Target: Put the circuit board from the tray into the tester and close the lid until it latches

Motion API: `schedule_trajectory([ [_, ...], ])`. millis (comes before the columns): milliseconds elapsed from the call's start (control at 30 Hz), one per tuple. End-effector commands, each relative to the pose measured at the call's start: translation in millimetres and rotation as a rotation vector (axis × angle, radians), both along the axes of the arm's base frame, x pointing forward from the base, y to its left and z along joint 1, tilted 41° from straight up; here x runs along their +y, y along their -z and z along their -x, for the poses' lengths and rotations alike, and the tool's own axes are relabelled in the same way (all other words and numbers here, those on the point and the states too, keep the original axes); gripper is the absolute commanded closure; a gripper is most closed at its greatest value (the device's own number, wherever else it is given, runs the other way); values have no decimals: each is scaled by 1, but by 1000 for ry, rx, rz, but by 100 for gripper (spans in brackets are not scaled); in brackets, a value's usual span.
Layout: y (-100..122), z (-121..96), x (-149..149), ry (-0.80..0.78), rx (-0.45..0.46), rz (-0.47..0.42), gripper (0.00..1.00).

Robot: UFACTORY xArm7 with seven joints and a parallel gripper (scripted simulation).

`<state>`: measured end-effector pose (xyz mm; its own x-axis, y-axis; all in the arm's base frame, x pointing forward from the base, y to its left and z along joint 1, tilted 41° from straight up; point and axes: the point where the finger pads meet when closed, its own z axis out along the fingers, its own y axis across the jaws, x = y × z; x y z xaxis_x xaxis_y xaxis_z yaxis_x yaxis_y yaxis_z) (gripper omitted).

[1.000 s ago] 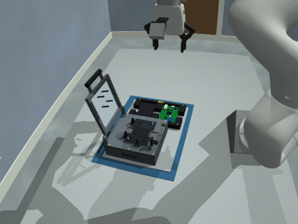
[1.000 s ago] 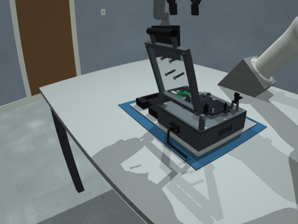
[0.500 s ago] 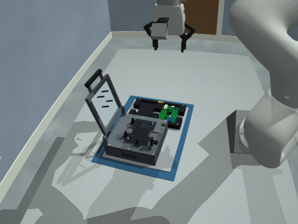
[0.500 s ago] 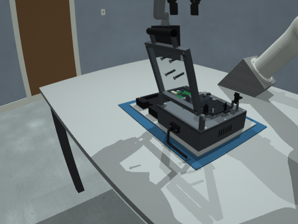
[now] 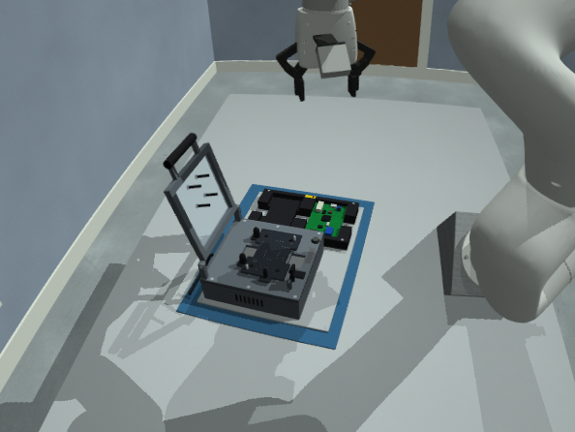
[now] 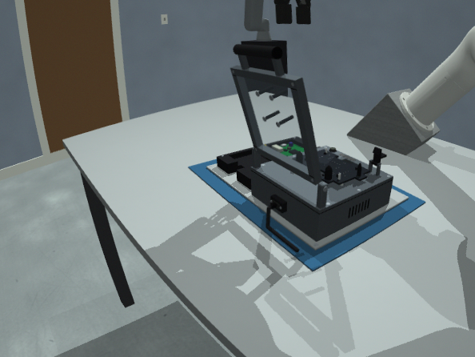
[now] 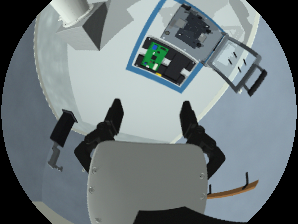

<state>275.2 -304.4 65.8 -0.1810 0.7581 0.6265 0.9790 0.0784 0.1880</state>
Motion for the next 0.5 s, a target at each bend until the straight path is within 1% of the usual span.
schedule_trajectory([
  [0,-1,0,-2,-71,-70,12,0],
  [100,-1,0,-2,-181,-164,26,0],
  [467,-1,0,-2,-454,-396,61,0],
])
